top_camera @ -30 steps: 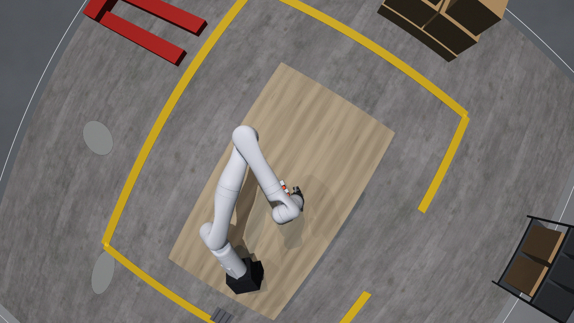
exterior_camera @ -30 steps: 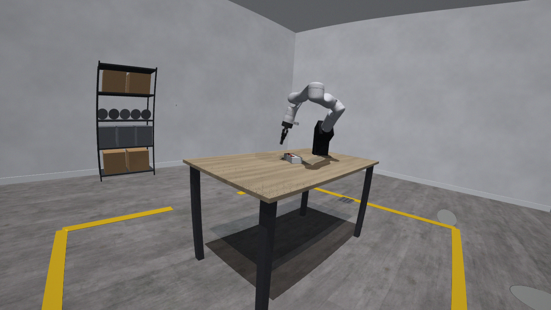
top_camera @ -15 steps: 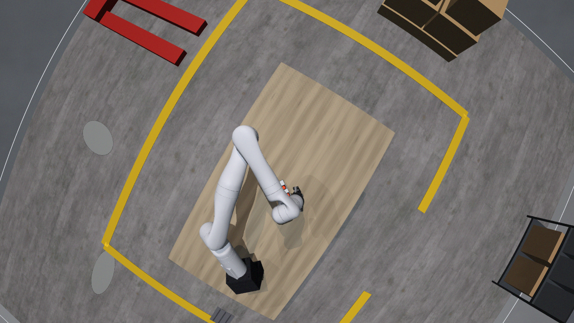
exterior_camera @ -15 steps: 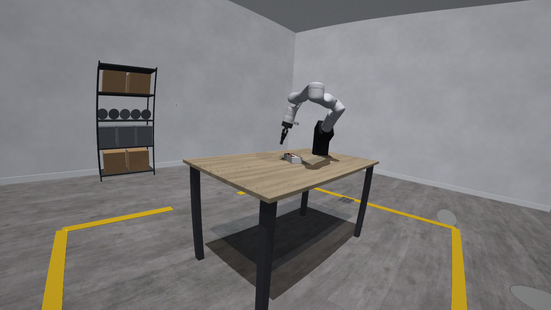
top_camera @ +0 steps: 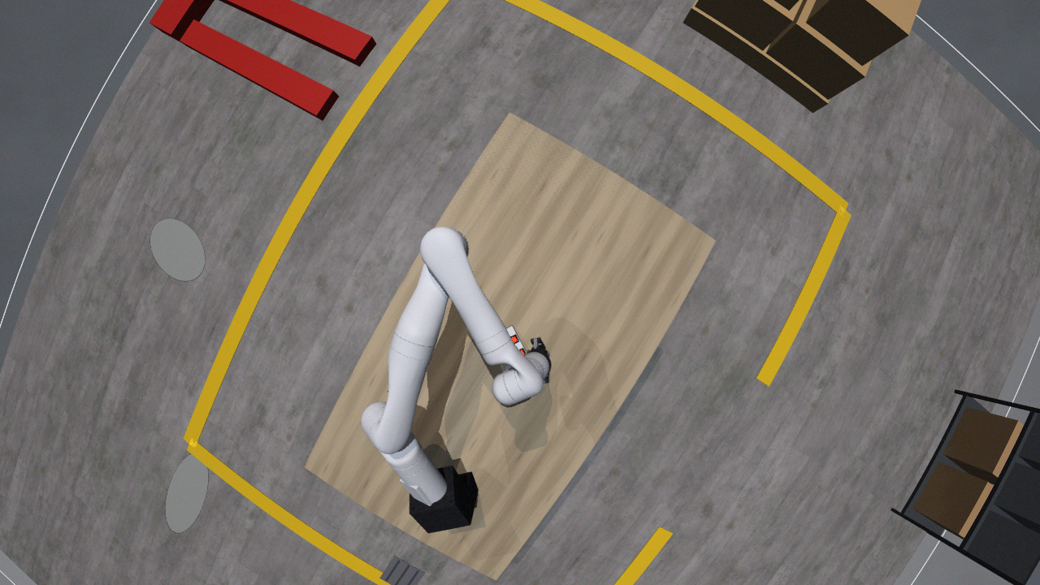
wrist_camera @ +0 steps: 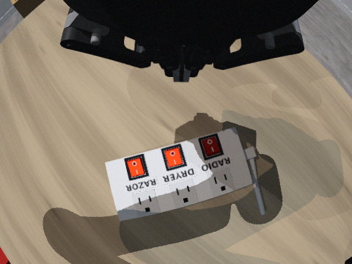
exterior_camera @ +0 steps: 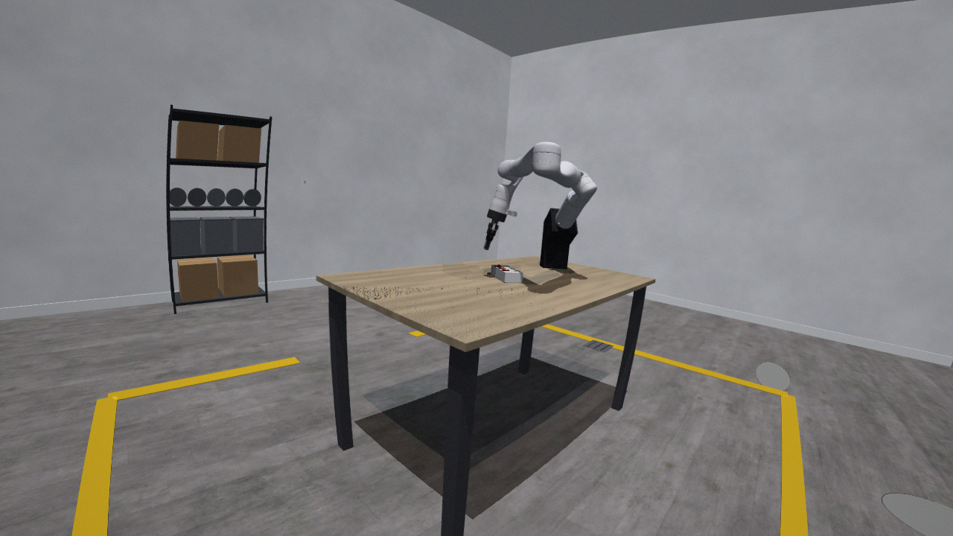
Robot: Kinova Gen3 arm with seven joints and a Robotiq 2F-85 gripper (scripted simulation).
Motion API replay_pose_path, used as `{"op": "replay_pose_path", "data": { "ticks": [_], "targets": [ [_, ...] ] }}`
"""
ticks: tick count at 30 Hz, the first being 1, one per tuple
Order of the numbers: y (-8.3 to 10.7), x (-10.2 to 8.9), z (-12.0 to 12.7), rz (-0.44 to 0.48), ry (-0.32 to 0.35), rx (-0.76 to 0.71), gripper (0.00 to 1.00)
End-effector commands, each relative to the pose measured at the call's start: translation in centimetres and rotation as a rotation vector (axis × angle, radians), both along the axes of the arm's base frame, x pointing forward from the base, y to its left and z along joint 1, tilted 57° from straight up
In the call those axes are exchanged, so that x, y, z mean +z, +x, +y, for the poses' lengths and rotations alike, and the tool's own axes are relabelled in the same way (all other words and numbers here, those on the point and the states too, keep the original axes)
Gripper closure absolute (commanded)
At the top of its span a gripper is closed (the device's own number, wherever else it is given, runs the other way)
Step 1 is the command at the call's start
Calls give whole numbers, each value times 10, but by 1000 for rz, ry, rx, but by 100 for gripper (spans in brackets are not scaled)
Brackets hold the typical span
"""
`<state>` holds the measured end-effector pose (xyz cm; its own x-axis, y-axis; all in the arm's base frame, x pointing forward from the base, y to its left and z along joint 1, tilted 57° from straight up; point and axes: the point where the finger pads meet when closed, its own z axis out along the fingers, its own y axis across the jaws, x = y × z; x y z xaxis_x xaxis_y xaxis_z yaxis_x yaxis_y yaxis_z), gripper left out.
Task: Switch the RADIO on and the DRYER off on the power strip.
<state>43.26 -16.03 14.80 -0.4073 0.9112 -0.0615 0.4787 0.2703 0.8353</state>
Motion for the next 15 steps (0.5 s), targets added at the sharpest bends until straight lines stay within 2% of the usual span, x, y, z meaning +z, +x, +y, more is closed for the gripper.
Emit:
{"op": "replay_pose_path", "data": {
  "ticks": [1,15],
  "targets": [
    [0,0,-1,-1,-1,-1,100],
    [1,0,0,-2,0,-1,100]
  ]
}}
